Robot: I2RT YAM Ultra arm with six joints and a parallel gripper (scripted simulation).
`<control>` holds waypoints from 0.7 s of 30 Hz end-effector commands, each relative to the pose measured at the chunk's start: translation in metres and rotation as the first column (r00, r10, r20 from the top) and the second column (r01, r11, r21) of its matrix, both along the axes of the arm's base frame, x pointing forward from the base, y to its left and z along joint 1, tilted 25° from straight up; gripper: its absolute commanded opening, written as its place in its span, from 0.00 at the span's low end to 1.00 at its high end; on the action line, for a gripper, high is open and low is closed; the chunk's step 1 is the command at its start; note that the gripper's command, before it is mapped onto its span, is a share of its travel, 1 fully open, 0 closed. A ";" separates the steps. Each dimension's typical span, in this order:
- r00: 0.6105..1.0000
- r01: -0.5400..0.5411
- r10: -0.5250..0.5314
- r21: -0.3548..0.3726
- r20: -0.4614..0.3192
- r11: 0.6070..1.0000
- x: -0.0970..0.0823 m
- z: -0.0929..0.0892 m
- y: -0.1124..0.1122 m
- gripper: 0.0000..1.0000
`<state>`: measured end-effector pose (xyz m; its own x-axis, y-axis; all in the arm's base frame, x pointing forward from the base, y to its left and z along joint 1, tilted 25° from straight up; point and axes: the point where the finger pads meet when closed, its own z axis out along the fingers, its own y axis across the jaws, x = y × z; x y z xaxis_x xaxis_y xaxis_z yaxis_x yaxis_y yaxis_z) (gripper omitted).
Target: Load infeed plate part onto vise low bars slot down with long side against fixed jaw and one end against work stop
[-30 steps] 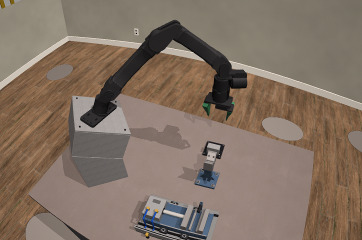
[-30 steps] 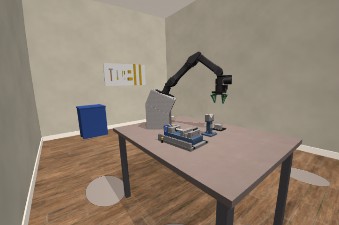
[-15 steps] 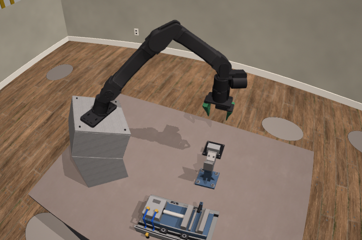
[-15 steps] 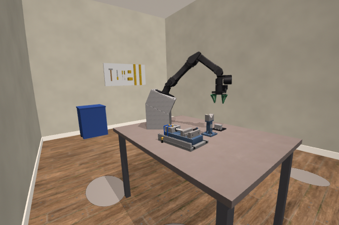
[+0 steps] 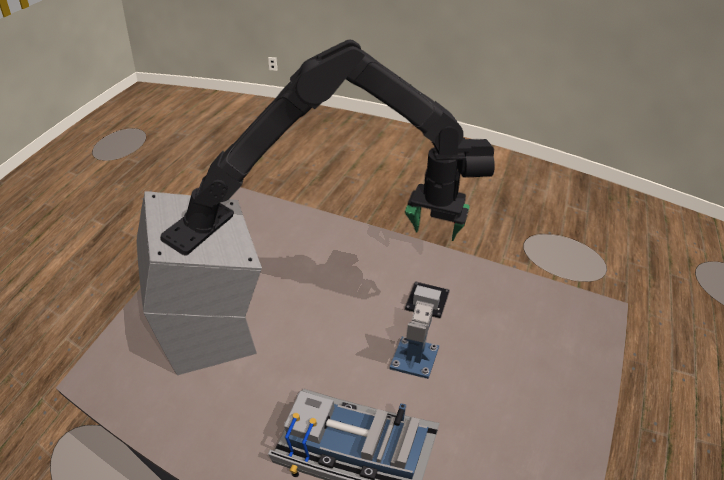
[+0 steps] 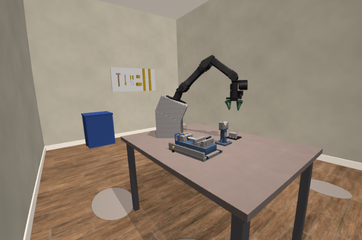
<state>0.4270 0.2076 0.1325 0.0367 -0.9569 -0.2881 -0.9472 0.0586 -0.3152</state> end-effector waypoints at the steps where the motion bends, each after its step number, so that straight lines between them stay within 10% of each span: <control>1: 1.000 -0.009 0.009 -0.001 0.002 1.000 -0.004 0.001 0.001 0.81; 21: 1.000 -0.010 0.010 -0.001 0.000 1.000 -0.003 -0.001 0.001 0.81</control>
<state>0.4270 0.2076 0.1325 0.0367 -0.9569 -0.2881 -0.9472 0.0586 -0.3152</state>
